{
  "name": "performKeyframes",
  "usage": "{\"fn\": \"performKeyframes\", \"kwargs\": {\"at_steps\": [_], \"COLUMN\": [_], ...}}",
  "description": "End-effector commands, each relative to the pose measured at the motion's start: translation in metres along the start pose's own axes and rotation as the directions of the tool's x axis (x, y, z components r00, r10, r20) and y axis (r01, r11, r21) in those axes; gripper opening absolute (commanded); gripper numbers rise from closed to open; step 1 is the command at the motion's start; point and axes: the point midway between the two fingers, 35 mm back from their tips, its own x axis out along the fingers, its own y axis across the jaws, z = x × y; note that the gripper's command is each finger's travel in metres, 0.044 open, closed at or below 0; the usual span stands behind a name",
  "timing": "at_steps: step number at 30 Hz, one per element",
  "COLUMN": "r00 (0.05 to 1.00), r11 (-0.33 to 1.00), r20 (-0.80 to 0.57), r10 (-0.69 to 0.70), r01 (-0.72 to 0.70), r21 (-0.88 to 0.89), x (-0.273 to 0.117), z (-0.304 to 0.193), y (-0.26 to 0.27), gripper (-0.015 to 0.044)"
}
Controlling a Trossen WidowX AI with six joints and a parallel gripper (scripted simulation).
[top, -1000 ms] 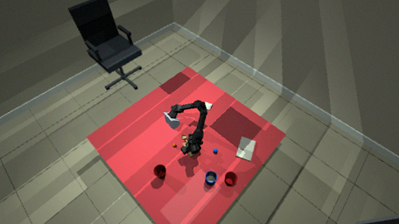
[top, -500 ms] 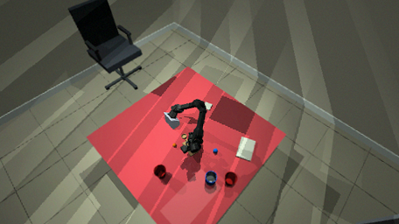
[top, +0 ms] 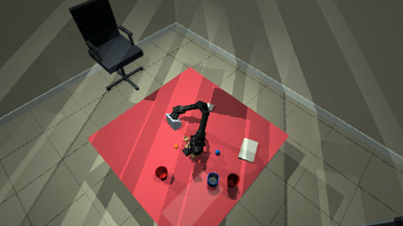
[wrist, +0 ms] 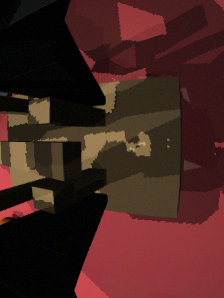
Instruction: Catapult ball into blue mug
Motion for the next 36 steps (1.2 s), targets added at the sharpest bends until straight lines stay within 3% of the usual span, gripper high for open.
{"fn": "performKeyframes", "kwargs": {"at_steps": [1, 12, 25, 29, 33, 36], "r00": [1.0, 1.0, 1.0, 1.0, 1.0, 1.0], "r11": [1.0, 1.0, 1.0, 1.0, 1.0, 1.0], "r20": [0.005, -0.001, -0.001, 0.001, -0.001, 0.008], "r10": [0.003, 0.001, 0.001, -0.005, -0.004, -0.003], "r01": [-0.003, -0.001, -0.001, 0.005, 0.004, 0.003], "r21": [0.007, 0.001, 0.001, 0.003, 0.004, 0.008], "x": [0.004, 0.01, 0.01, -0.031, -0.088, -0.074], "z": [0.0, -0.001, -0.001, 0.003, -0.001, 0.002], "y": [-0.001, 0.0, 0.0, -0.002, -0.001, -0.002], "gripper": [0.0, 0.0, 0.0341, 0.044, 0.044, 0.044]}}
